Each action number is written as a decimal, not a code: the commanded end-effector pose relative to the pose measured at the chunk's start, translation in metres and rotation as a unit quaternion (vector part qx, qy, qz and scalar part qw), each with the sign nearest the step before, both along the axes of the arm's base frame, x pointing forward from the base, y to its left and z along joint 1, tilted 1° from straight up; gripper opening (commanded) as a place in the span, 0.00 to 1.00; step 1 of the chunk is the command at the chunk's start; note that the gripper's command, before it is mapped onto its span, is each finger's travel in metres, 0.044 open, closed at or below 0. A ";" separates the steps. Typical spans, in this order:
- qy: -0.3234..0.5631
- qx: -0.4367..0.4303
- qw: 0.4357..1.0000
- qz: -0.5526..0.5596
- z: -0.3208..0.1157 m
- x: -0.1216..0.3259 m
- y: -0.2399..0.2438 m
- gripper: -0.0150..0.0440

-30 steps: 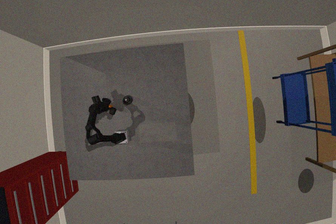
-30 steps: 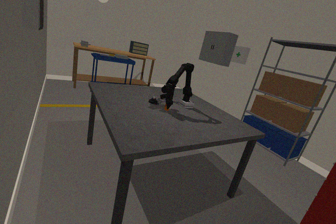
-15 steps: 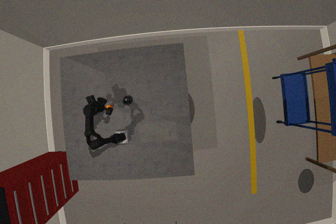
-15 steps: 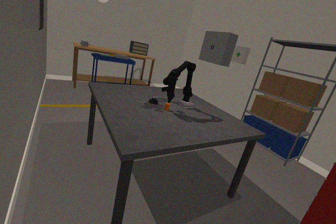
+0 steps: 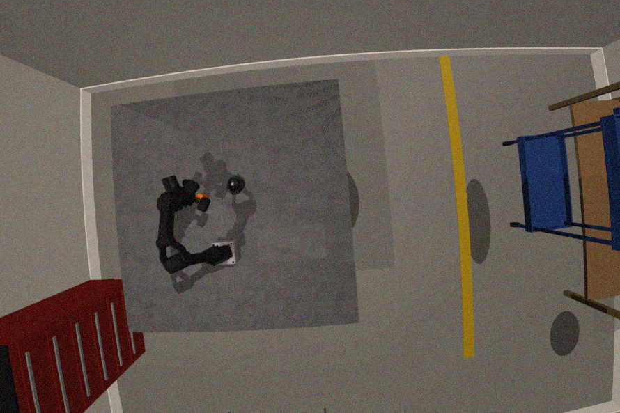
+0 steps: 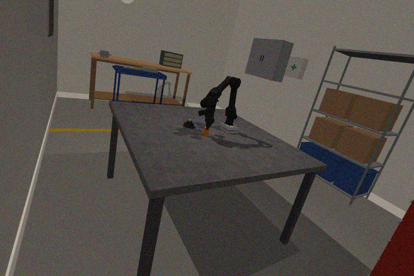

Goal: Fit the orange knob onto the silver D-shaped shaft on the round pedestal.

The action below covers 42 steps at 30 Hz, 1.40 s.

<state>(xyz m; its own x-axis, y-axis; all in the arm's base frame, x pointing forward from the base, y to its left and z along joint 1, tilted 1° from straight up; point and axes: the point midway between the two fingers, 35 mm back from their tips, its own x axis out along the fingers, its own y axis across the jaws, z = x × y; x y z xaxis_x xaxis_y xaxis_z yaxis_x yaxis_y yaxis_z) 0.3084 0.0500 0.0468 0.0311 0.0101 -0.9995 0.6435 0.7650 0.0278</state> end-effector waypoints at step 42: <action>0.006 -0.002 1.000 -0.002 -0.054 -0.003 -0.001 0.53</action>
<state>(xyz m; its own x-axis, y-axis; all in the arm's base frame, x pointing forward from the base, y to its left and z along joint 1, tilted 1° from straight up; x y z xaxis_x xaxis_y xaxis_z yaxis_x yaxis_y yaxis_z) 0.3057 0.0496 -0.0058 0.0198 0.0083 -0.9998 0.6438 0.7650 0.0191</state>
